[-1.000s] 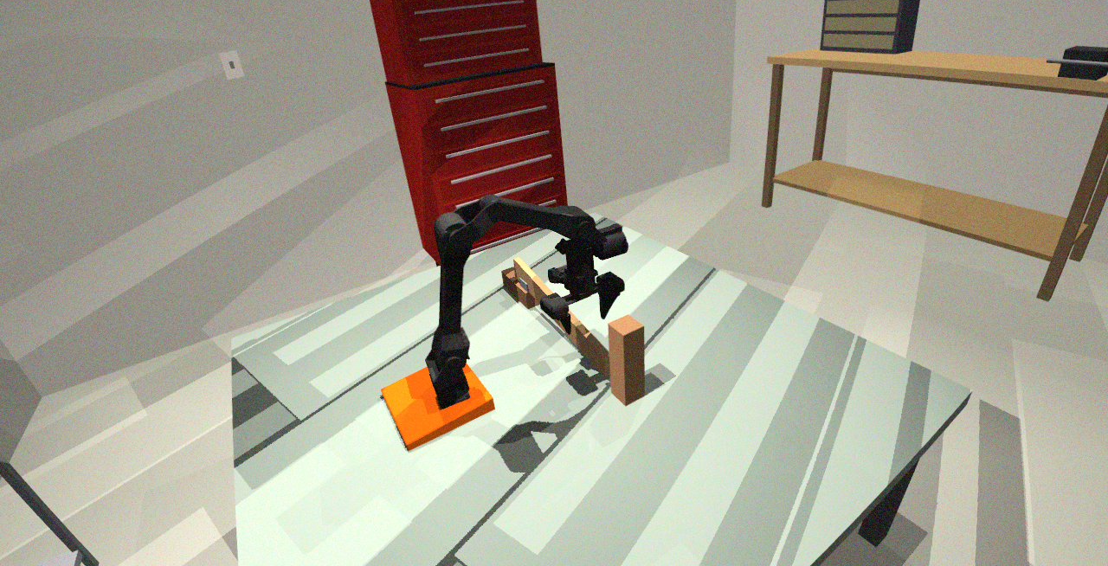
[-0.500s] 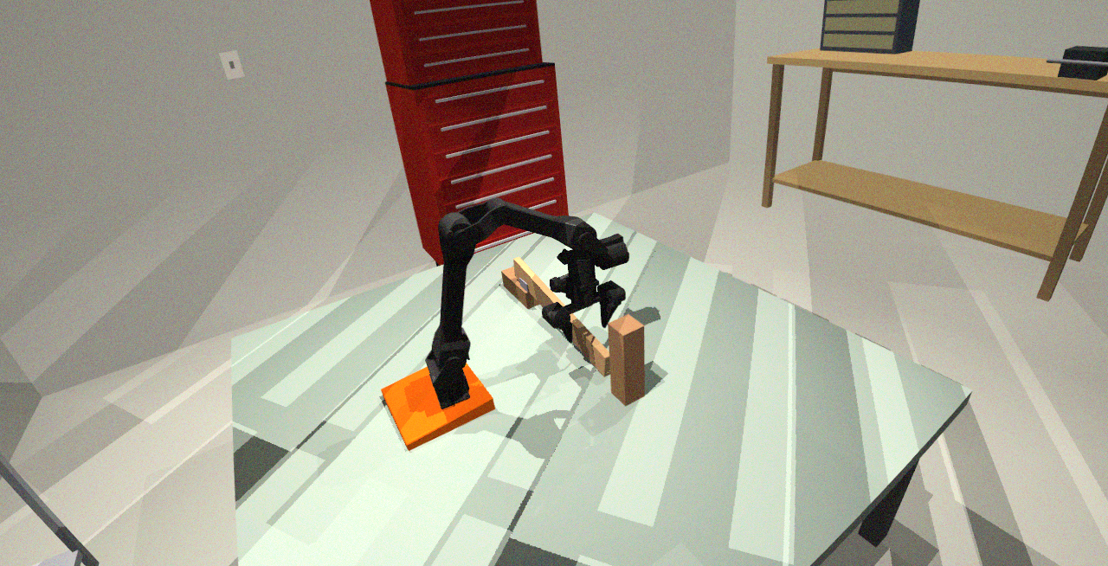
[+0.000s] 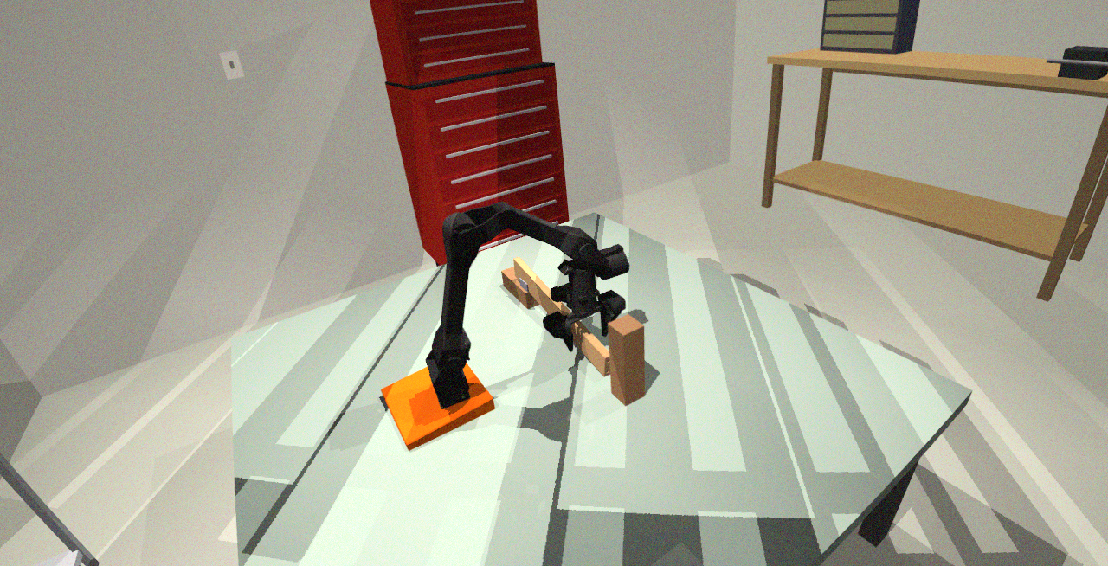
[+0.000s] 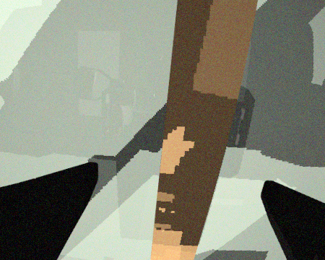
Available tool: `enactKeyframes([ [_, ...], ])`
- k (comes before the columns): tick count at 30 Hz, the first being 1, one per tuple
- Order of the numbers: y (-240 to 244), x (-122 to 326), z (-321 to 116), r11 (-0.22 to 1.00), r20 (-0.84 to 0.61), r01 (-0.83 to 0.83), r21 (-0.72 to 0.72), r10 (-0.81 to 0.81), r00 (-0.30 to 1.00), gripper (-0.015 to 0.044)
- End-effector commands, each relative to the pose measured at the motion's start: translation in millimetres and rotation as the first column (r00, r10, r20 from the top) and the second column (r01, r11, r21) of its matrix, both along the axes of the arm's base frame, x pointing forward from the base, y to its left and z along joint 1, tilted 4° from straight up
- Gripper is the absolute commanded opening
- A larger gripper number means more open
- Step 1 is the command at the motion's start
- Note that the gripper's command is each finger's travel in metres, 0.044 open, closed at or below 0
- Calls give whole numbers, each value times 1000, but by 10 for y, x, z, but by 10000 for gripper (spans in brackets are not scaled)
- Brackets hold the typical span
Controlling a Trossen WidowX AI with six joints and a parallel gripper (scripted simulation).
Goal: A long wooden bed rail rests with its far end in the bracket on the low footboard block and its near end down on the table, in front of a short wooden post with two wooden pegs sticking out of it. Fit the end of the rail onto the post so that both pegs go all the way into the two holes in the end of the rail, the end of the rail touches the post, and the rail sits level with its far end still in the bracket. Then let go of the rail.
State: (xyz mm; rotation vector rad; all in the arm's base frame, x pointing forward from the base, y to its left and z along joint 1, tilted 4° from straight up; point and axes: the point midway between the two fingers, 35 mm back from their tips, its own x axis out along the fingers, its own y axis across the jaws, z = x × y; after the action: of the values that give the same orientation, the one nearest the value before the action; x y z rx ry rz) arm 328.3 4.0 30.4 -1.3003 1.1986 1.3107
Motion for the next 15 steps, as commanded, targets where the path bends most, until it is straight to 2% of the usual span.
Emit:
enactKeyframes([
  [1, 3, -25, -86, 1000, -6, -5, 4, 5, 1000, 440],
  [7, 0, -36, -159, 1000, -6, -5, 4, 5, 1000, 440],
  [15, 0, -36, -159, 1000, -6, -5, 4, 5, 1000, 230],
])
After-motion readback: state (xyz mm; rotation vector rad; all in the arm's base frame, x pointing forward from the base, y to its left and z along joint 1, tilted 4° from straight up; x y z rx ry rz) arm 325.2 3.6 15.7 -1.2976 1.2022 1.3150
